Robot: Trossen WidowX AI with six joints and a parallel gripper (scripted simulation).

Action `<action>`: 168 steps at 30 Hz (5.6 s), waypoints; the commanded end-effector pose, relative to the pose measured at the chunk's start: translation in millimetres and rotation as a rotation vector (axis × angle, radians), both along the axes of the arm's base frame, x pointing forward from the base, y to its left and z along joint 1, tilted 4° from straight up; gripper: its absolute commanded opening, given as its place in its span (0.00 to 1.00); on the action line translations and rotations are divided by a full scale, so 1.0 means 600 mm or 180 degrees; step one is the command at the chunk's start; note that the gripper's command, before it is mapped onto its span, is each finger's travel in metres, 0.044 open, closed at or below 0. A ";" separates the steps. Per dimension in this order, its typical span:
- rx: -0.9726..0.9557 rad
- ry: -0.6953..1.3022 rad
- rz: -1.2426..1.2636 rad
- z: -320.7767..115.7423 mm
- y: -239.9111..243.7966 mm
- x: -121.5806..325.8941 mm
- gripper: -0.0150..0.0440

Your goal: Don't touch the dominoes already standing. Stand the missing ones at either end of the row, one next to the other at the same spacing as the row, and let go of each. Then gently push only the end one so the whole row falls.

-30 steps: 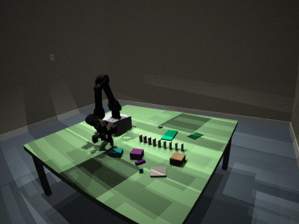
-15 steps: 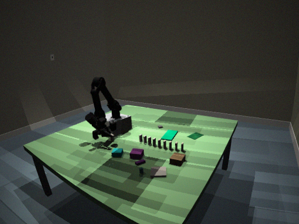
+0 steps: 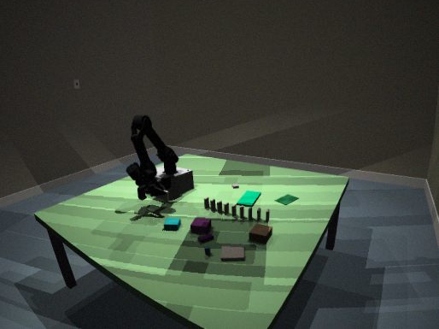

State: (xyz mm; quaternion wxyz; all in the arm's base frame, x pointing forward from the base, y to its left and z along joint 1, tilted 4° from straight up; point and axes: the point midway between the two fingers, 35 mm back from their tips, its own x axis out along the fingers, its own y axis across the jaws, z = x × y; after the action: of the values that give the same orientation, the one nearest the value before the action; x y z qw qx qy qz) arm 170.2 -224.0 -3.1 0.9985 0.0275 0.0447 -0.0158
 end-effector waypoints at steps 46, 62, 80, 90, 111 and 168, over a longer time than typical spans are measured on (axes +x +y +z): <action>-0.0215 0.0045 0.0102 -0.116 0.009 0.018 0.30; -0.0215 0.0045 0.0102 -0.116 0.009 0.018 0.88; -0.0292 0.0216 -0.0125 -0.031 -0.044 0.020 1.00; -0.1575 0.1499 -0.0001 -0.048 -0.148 0.075 1.00; -0.3567 0.3448 0.3705 0.022 -0.026 0.076 1.00; -0.3617 0.3458 0.4198 -0.098 0.002 0.061 0.47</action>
State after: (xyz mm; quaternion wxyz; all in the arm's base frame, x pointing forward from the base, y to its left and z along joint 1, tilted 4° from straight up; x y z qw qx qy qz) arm 207.2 -222.4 -61.5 0.5195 -0.4907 0.4806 0.5083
